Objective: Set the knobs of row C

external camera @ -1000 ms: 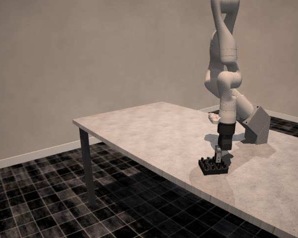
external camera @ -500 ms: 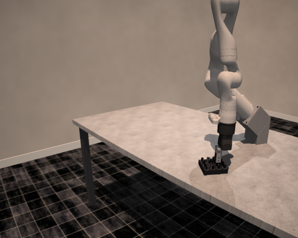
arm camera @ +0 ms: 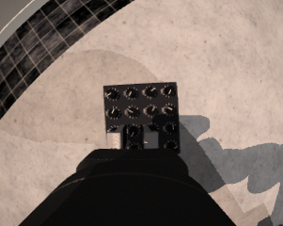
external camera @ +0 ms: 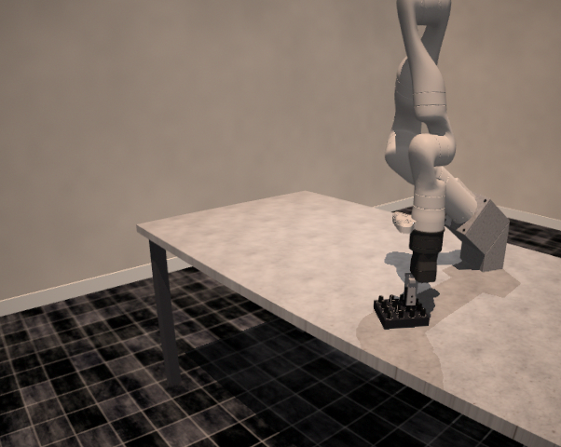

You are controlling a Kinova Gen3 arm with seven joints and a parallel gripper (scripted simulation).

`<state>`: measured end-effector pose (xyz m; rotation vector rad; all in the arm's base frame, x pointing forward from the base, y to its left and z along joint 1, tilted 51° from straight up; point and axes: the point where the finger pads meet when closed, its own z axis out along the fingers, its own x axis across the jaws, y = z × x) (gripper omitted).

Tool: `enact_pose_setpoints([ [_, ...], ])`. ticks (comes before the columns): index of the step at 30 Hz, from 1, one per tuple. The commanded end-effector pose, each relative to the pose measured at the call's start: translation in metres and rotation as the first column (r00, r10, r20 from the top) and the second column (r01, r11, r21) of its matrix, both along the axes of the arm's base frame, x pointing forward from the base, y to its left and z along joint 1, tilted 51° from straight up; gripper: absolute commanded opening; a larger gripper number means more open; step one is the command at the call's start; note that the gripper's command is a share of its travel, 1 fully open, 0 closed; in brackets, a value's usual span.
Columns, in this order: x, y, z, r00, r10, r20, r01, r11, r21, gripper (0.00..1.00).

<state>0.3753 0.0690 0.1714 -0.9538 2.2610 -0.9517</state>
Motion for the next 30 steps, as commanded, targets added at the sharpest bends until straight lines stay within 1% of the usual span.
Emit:
enact_pose_setpoints([
  [1, 0.0003, 0.0013, -0.0014, 1.000, 0.010, -0.006, -0.010, 1.000, -0.007, 0.46],
  [13, 0.0015, 0.0015, -0.0026, 1.000, 0.012, -0.006, -0.012, 1.000, -0.005, 0.46],
  [30, 0.0084, -0.0036, -0.0098, 1.000, 0.011, -0.006, -0.011, 1.000, -0.007, 0.46],
])
